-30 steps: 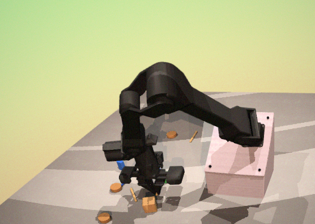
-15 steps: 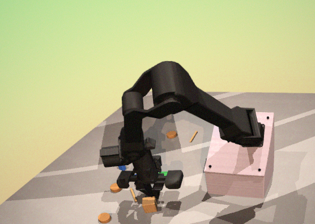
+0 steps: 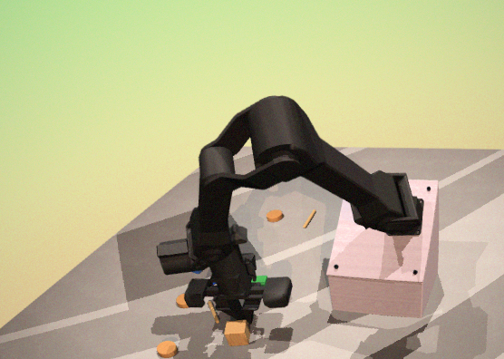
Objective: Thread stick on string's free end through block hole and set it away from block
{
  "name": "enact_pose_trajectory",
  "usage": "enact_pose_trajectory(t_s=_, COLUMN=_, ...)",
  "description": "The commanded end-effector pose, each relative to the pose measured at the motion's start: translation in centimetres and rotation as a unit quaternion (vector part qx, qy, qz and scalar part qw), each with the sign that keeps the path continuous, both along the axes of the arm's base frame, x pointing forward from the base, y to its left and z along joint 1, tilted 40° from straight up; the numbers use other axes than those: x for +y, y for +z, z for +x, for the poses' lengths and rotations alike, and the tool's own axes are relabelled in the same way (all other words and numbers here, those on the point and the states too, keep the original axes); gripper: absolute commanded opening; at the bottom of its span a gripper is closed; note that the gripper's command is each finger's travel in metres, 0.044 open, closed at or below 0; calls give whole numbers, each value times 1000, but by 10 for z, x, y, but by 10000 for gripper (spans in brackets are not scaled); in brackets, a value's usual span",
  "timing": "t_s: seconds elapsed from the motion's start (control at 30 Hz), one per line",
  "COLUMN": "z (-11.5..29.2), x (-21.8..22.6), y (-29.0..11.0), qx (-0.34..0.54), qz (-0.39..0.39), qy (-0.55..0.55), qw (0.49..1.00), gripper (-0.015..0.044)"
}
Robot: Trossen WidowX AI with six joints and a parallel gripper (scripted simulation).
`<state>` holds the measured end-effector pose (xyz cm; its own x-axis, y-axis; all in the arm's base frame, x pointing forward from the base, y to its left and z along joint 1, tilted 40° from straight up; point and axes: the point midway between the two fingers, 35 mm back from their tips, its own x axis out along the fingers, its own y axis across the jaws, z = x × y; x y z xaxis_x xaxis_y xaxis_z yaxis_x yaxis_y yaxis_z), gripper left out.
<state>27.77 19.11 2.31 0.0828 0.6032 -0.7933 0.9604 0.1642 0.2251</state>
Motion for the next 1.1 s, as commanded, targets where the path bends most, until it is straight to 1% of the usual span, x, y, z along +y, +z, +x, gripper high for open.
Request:
enact_pose_trajectory(t_s=0.0, z=-1, x=5, y=1, qx=1, qz=-1, qy=0, qw=1000, gripper=0)
enact_pose_trajectory(t_s=0.13, z=-3, x=18, y=0, qx=3, qz=-2, qy=3, qw=1000, gripper=0)
enact_pose_trajectory(t_s=0.4, z=-3, x=19, y=0, qx=4, qz=-2, qy=3, qw=1000, gripper=0)
enact_pose_trajectory(t_s=0.6, z=-2, x=17, y=0, qx=1, qz=-3, qy=2, qw=1000, gripper=158)
enact_pose_trajectory(t_s=0.67, z=-1, x=10, y=8, qx=1, qz=-4, qy=2, qw=1000, gripper=210)
enact_pose_trajectory(t_s=0.77, z=-1, x=-21, y=43, qx=0, qz=-5, qy=2, qw=1000, gripper=210)
enact_pose_trajectory(t_s=0.83, z=-4, x=-34, y=59, qx=-1, qz=-5, qy=2, qw=1000, gripper=210)
enact_pose_trajectory(t_s=1.03, z=-5, x=-36, y=61, qx=-1, qz=-4, qy=2, qw=1000, gripper=210)
enact_pose_trajectory(t_s=1.07, z=0, x=-34, y=61, qx=-8, qz=-4, qy=-4, qw=1000, gripper=236)
